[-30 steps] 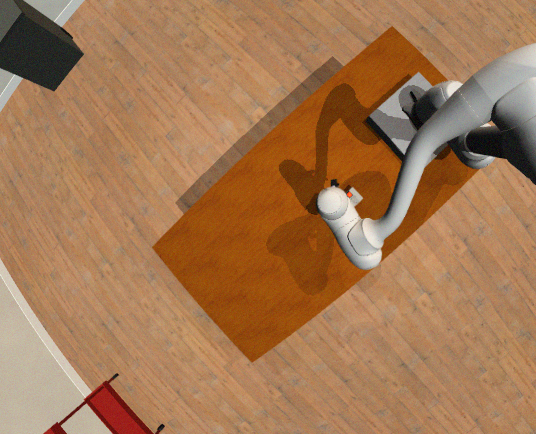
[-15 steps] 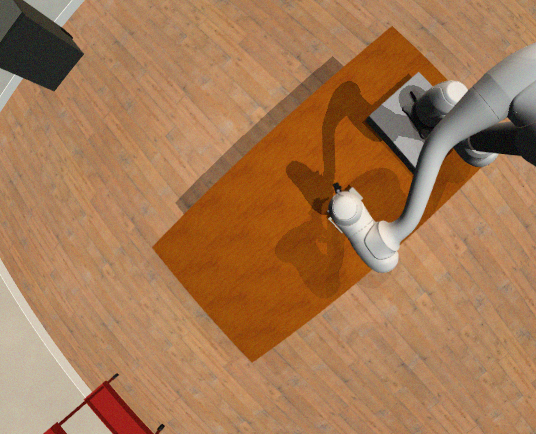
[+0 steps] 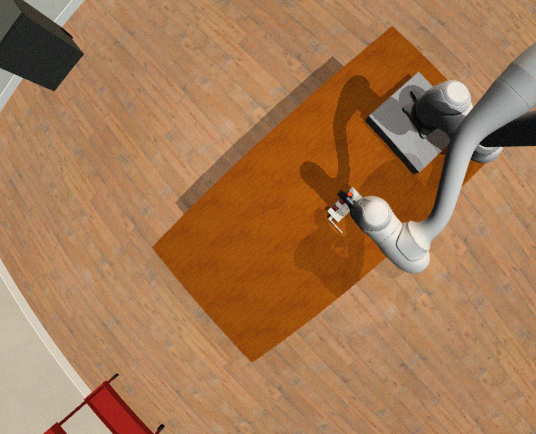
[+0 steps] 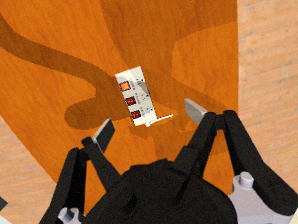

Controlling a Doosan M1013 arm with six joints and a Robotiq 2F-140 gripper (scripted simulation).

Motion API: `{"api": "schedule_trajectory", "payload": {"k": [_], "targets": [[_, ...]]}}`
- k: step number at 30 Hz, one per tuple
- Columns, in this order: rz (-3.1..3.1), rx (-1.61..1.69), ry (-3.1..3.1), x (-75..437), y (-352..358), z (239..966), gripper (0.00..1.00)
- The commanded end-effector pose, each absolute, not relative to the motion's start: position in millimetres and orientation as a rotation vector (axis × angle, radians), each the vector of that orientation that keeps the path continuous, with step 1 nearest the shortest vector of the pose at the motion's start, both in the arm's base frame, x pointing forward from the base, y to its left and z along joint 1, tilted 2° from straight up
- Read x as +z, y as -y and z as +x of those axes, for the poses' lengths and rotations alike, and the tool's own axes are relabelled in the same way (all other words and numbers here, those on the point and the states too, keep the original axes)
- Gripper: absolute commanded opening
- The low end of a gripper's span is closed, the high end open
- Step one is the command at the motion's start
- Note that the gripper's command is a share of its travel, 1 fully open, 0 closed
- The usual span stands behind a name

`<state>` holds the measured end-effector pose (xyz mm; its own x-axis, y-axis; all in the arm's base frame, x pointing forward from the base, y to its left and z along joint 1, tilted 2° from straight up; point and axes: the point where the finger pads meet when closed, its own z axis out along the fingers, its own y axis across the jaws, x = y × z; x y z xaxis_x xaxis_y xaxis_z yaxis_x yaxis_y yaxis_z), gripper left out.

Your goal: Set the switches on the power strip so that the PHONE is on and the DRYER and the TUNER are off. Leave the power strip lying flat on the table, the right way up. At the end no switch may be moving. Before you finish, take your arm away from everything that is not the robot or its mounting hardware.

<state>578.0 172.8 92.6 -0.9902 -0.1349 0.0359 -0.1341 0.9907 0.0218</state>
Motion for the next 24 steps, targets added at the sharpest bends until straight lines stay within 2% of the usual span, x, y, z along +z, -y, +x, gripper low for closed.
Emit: {"api": "schedule_trajectory", "payload": {"k": [1,9,14,19,20,24], "targets": [[0.236,-0.025,3.100,92.7,-173.0,577.6,1.00],[0.236,-0.025,3.100,92.0,-172.2,577.1,1.00],[0.278,-0.030,3.099,52.4,-120.4,542.9,1.00],[0.289,-0.031,3.098,42.3,-107.4,532.2,1.00],[0.289,-0.031,3.098,42.3,-107.4,532.2,0.00],[0.289,-0.031,3.098,42.3,-107.4,532.2,0.00]]}}
